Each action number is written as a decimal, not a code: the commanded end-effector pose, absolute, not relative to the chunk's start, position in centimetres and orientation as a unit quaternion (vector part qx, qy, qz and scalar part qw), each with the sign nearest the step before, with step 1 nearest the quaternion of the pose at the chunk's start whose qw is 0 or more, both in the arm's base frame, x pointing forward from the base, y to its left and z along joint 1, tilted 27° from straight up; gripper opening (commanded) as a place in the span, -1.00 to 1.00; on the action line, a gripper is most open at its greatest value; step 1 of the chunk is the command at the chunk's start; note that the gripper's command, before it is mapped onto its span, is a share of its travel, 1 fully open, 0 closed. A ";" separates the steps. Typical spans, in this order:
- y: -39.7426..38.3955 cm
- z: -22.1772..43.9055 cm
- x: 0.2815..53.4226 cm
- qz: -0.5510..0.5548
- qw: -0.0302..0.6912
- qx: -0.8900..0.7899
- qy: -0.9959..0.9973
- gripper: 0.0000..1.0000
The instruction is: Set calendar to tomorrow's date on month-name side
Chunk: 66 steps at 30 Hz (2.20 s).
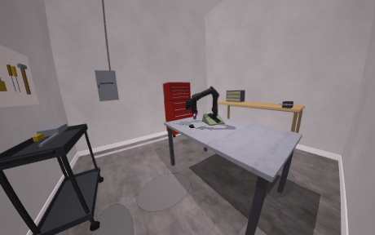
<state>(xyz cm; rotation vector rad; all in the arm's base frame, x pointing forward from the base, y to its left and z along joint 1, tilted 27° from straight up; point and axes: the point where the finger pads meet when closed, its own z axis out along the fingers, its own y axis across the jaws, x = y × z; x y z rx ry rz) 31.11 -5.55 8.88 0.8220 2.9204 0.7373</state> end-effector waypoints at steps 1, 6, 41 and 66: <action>-6.3 9.0 31.3 0.236 -0.008 0.351 0.906 -0.49; -7.1 8.8 31.8 0.234 -0.029 0.434 0.869 -0.49; -10.6 7.4 33.7 0.205 -0.118 0.738 0.632 -0.49; -9.5 5.2 34.1 0.204 -0.120 0.743 0.626 -0.49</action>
